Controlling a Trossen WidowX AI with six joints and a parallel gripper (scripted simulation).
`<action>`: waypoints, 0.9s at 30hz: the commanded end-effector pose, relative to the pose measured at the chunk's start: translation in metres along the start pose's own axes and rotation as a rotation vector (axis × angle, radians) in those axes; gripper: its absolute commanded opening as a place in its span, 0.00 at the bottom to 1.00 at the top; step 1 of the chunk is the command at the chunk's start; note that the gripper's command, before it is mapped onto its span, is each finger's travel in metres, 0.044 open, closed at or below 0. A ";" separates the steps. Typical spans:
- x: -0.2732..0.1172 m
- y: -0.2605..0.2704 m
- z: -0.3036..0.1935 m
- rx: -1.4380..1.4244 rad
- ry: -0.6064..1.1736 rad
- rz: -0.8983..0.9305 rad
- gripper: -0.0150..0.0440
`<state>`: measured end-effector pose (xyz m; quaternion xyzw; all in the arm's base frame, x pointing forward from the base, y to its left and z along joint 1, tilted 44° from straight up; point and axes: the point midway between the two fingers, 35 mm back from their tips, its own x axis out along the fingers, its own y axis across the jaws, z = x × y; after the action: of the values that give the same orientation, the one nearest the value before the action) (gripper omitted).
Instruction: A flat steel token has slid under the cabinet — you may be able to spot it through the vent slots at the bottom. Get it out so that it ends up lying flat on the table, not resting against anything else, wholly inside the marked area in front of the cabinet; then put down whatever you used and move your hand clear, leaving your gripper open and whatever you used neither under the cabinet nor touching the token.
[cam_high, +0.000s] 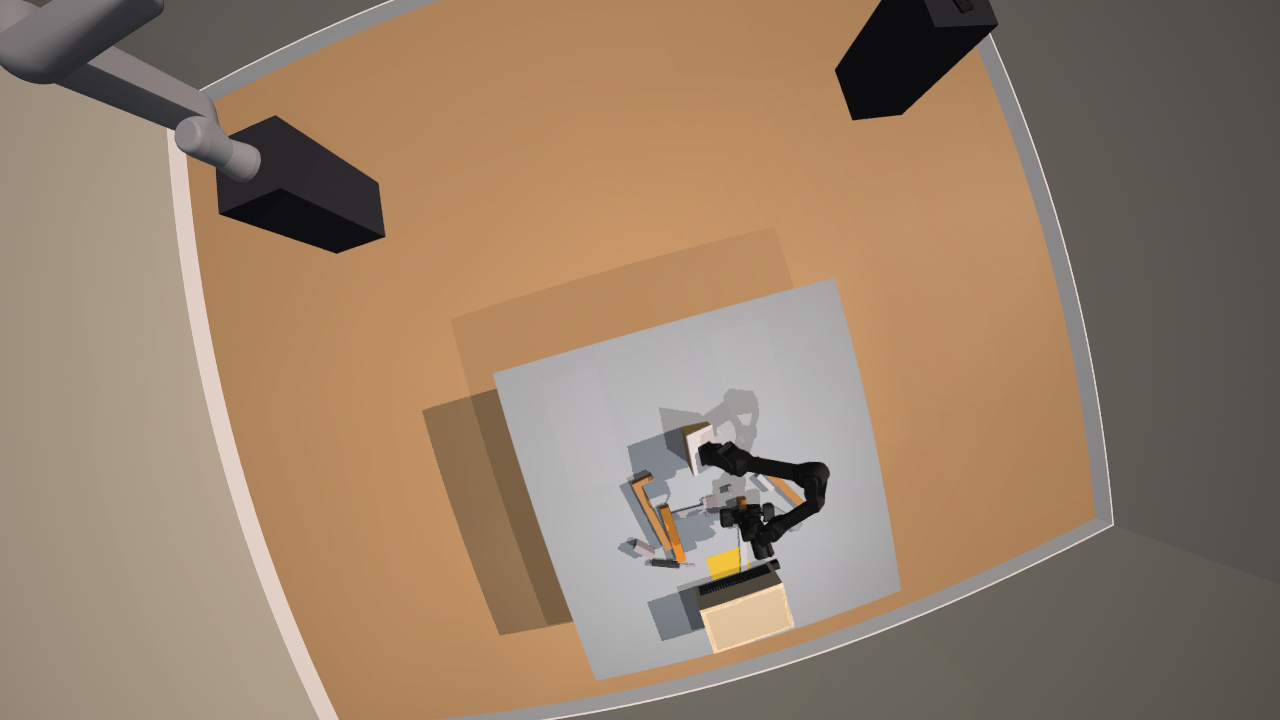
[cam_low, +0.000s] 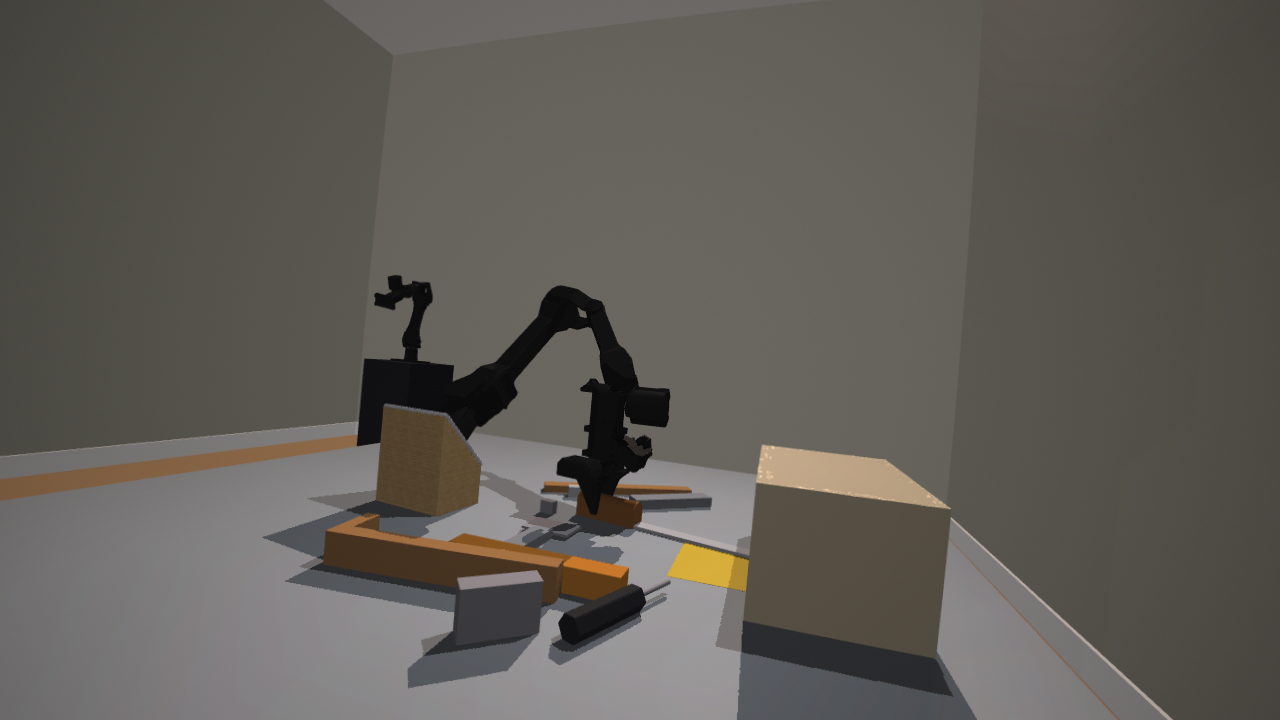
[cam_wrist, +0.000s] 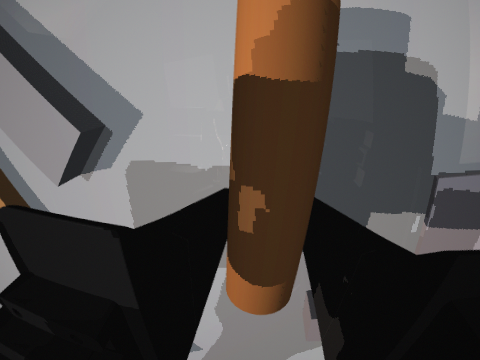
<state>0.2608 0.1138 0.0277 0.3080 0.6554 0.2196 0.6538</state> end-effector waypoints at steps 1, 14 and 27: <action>0.001 -0.001 -0.007 0.008 0.004 -0.002 0.25; 0.001 0.001 -0.023 0.009 0.005 -0.002 0.25; 0.000 0.003 -0.027 0.002 0.001 0.000 0.34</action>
<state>0.2340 0.1194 0.0311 0.3085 0.6560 0.2192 0.6530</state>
